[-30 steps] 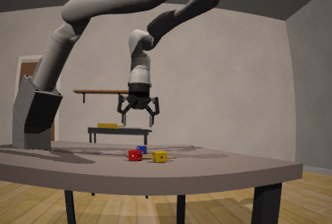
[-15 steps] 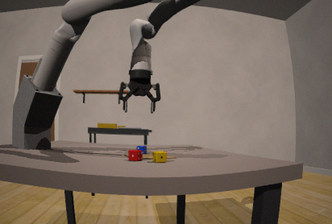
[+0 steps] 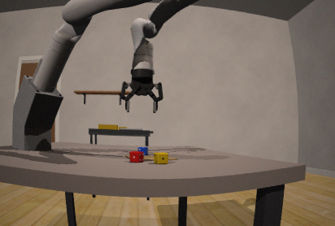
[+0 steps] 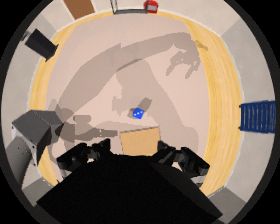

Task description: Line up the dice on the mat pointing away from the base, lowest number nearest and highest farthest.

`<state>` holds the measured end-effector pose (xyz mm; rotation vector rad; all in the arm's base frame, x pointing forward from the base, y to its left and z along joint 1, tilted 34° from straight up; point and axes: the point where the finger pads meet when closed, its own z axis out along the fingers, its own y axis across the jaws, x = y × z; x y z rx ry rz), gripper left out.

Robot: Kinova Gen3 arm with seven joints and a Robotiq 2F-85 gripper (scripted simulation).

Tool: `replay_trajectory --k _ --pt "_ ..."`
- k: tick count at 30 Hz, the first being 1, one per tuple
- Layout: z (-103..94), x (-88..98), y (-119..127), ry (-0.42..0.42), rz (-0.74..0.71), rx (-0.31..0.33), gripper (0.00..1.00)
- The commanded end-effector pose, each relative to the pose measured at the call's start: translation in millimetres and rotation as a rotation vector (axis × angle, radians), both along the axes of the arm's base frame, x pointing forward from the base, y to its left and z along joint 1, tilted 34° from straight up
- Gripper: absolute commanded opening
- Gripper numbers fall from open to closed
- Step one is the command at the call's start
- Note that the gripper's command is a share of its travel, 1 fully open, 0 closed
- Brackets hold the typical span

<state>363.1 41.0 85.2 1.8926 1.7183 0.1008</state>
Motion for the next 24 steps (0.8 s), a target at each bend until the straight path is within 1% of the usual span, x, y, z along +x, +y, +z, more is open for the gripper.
replay_trajectory --k 1,4,7,11,14,17,21,23,24 --pt "3.2 1.7 -2 -0.010 0.001 0.004 1.00" --pt "5.8 4.0 -12 -0.023 -0.029 0.024 1.00" --pt "6.9 4.2 -15 -0.026 -0.037 0.032 1.00" --pt "13.8 6.1 -42 -0.051 -0.103 0.075 1.00" --pt "20.6 4.8 -66 -0.076 -0.161 0.111 1.00" --pt "28.0 0.2 -93 -0.103 -0.223 0.145 1.00" --pt "37.1 -11.2 -127 -0.138 -0.303 0.181 1.00" --pt "37.1 -11.2 -127 -0.138 -0.303 0.181 1.00" --pt "39.1 -14.6 -135 -0.145 -0.321 0.188 1.00"
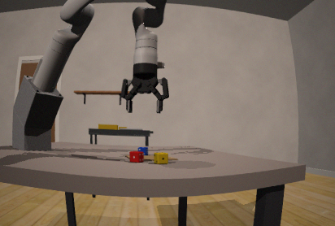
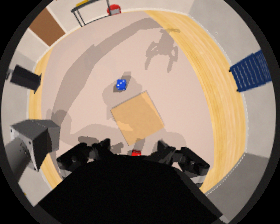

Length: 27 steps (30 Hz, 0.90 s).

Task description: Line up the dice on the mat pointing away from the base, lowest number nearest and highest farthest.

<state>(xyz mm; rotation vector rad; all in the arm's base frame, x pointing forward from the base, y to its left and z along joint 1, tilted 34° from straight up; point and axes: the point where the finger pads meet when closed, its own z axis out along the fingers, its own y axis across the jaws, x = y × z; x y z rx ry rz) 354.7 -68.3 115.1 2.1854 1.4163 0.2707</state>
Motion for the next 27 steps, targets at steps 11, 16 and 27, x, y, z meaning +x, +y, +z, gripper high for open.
replay_trajectory --k 11,16,27 --pt "19.6 -31.1 -66 -0.062 -0.170 0.034 1.00" --pt "19.9 -31.2 -67 -0.063 -0.172 0.034 1.00" --pt "19.9 -30.4 -65 -0.063 -0.167 0.034 1.00"
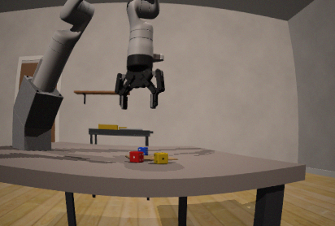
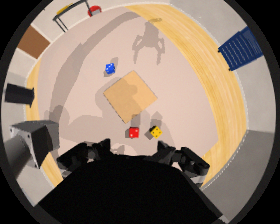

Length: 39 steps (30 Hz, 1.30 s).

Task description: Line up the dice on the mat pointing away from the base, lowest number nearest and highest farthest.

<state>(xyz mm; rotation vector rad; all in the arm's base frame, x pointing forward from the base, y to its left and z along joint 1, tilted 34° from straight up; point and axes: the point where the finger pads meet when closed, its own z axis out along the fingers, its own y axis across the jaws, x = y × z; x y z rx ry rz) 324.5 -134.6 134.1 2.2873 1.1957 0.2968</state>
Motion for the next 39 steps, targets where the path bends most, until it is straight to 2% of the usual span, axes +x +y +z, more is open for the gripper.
replay_trajectory --k 1,24,39 --pt "0.9 -0.3 1.0 -0.004 0.002 0.002 1.00" --pt "0.3 -0.2 0.7 0.013 0.041 -0.019 1.00" --pt "-2.4 -0.1 -1.3 0.071 0.166 -0.086 1.00"
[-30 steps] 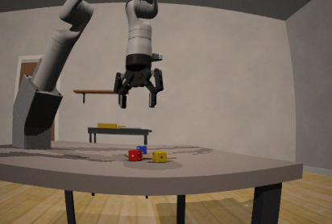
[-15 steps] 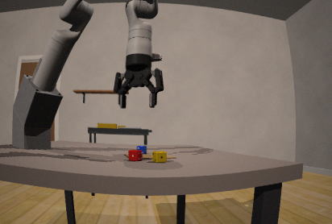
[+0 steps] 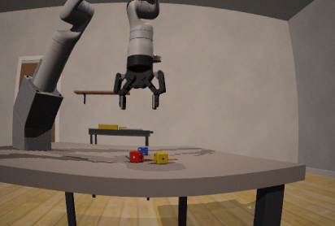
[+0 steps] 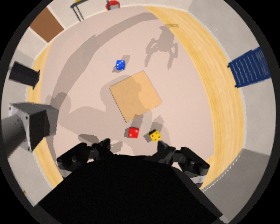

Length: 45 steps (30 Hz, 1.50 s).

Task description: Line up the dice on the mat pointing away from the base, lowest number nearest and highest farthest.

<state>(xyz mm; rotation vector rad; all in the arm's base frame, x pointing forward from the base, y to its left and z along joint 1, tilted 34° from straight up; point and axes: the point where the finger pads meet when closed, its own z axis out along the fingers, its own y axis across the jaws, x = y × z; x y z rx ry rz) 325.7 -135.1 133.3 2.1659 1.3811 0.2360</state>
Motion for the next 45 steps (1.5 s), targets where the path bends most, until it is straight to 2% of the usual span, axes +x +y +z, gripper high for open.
replay_trajectory --k 1,16,19,33,35,45 --pt "-1.6 -1.3 -1 0.013 0.022 -0.013 1.00" --pt "-5.7 -1.8 -5 0.128 0.268 -0.147 1.00" --pt "-6.4 -2.5 -5 0.139 0.287 -0.156 1.00" --pt "-12.1 -0.7 -8 0.294 0.638 -0.334 1.00" --pt "-12.1 -0.7 -8 0.294 0.638 -0.334 1.00" --pt "-16.7 1.0 -10 0.421 0.931 -0.481 1.00"
